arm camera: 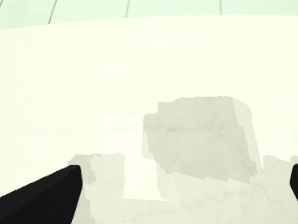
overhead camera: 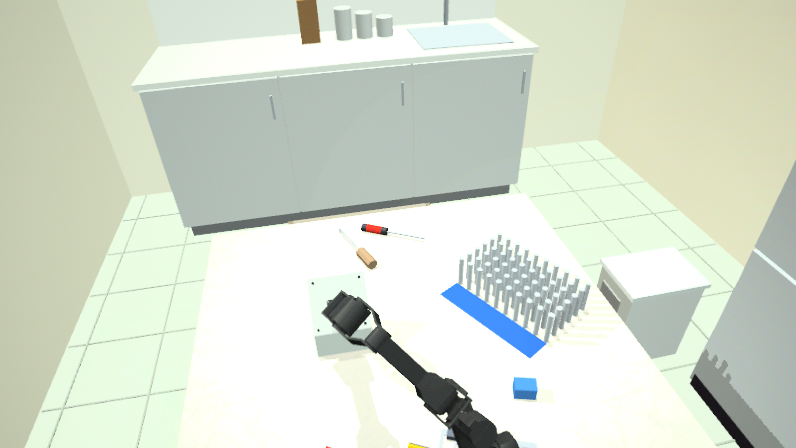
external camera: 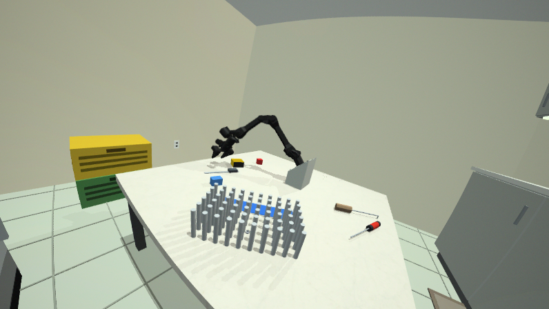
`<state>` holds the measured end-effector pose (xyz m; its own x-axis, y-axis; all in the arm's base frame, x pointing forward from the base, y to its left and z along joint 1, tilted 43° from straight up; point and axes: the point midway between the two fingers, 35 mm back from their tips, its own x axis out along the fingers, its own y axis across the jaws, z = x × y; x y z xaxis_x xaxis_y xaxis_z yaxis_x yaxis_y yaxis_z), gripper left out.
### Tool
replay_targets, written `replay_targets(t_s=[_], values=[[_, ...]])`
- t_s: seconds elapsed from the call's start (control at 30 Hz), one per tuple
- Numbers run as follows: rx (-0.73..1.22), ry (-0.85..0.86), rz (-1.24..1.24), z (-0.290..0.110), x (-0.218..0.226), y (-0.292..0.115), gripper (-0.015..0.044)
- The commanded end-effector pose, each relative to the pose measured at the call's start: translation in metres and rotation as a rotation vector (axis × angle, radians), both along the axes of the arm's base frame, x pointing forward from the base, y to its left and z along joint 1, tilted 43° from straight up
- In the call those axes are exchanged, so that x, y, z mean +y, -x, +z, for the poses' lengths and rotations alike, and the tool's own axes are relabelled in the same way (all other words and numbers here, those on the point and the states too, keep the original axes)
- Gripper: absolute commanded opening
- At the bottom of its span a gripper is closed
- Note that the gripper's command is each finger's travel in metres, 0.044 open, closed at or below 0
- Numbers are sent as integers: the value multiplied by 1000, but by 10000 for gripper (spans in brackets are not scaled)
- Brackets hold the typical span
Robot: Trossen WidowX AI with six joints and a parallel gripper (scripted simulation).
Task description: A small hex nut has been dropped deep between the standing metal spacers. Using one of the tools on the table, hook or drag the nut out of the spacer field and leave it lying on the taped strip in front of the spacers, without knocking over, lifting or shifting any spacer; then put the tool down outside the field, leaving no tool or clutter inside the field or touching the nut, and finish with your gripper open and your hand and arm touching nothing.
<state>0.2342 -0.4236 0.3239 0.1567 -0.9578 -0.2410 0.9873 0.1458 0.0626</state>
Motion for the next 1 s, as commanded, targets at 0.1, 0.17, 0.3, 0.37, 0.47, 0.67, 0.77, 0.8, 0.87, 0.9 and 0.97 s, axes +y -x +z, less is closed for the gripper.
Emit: replay_targets(t_s=[0.1, 0.17, 0.3, 0.37, 0.47, 0.67, 0.77, 0.8, 0.87, 0.9, 0.97], values=[[105, -16, 250, -47, 51, -74, 440], [146, -21, 339, -65, 74, -97, 440], [224, -24, 514, -101, 123, -135, 440], [262, -22, 600, -119, 150, -150, 440], [325, -16, 727, -148, 192, -165, 440], [442, 11, 986, -203, 281, -179, 440], [491, 28, 1120, -230, 326, -178, 440], [507, 35, 1165, -238, 341, -176, 440], [539, 51, 1254, -255, 370, -170, 440], [555, 59, 1299, -263, 384, -165, 440], [574, 70, 1354, -272, 401, -159, 440]])
